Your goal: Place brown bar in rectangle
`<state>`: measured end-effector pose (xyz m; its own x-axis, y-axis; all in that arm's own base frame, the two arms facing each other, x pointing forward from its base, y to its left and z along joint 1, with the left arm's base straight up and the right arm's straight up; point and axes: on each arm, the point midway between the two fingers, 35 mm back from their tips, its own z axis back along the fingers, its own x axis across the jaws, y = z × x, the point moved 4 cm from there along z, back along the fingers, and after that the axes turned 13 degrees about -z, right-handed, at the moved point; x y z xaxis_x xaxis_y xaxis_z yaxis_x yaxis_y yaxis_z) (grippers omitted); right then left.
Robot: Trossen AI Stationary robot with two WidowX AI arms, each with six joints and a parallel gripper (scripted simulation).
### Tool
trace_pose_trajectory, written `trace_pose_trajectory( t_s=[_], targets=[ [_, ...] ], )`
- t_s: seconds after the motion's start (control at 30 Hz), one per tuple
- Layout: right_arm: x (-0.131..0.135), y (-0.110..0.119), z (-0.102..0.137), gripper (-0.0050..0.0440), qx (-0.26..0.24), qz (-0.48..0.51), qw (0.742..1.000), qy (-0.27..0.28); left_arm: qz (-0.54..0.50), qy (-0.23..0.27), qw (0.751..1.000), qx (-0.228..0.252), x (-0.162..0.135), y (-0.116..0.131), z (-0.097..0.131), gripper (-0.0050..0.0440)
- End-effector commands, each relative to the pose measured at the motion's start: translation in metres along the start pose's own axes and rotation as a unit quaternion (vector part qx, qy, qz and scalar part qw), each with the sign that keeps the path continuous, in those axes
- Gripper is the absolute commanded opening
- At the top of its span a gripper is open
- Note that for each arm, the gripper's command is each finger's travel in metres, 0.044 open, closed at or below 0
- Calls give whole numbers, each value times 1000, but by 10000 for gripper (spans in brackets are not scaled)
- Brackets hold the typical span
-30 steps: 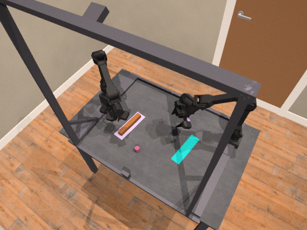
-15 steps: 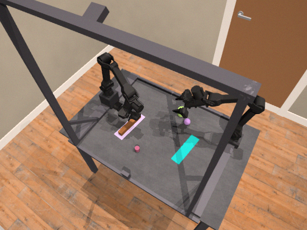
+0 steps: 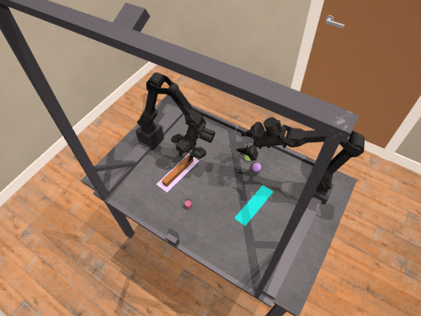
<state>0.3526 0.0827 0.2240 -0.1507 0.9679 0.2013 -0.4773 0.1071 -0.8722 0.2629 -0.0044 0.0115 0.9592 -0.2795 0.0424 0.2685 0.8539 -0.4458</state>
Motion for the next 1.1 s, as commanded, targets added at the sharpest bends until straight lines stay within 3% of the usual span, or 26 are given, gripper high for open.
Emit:
trace_pose_trajectory(
  t_s=[0.0, 0.2, 0.4, 1.07],
  targets=[
    [2, -9, 5, 440, -15, 0, 1000, -3, -31, -23, 999, -17, 5, 18, 6, 256],
    [2, -9, 5, 440, -15, 0, 1000, -3, -37, -28, 999, -25, 1, 24, -2, 249],
    [2, -9, 5, 440, -15, 0, 1000, -3, -35, -23, 999, -28, -1, 21, -32, 223],
    [2, -9, 5, 440, -15, 0, 1000, -3, -38, -29, 999, -23, 6, 24, -38, 133]
  ],
)
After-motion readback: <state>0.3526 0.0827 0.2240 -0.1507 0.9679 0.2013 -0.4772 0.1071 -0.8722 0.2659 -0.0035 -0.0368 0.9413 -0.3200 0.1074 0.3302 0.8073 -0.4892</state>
